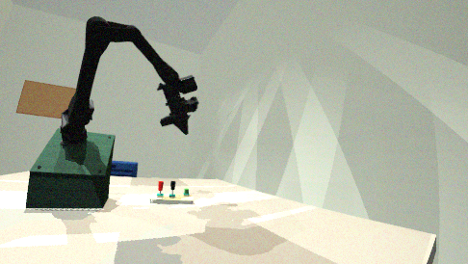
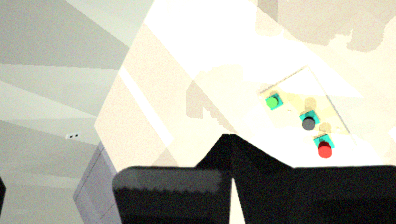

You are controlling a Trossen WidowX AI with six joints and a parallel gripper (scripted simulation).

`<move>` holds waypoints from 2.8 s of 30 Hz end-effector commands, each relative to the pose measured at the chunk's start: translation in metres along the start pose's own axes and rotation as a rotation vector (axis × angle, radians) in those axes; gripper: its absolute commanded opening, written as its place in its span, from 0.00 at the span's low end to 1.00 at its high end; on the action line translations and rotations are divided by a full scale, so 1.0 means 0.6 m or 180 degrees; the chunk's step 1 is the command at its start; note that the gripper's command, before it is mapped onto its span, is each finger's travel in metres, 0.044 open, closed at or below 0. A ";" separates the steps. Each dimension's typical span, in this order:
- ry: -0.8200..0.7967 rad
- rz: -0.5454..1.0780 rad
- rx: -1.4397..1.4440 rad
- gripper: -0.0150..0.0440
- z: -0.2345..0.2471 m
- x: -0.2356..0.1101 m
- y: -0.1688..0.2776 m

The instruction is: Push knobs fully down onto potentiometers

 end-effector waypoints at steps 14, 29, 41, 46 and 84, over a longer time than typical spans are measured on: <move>0.1072 0.0744 -0.1330 0.25 -0.076 0.123 0.070; 0.1432 0.1191 -0.1911 0.25 -0.124 0.178 0.106; 0.1434 0.1190 -0.1912 0.25 -0.137 0.199 0.111; 0.1436 0.1190 -0.1912 0.25 -0.144 0.211 0.114; 0.1438 0.1189 -0.1913 0.25 -0.155 0.228 0.118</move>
Point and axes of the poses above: the point midway between the two fingers, 35 mm back from their tips, its own x axis out along the fingers, its own z axis across the jaws, y = z × x, the point moved 8 cm from there along -x, back along the fingers, and after that the axes turned 4 degrees about -x, right-handed, at the moved point
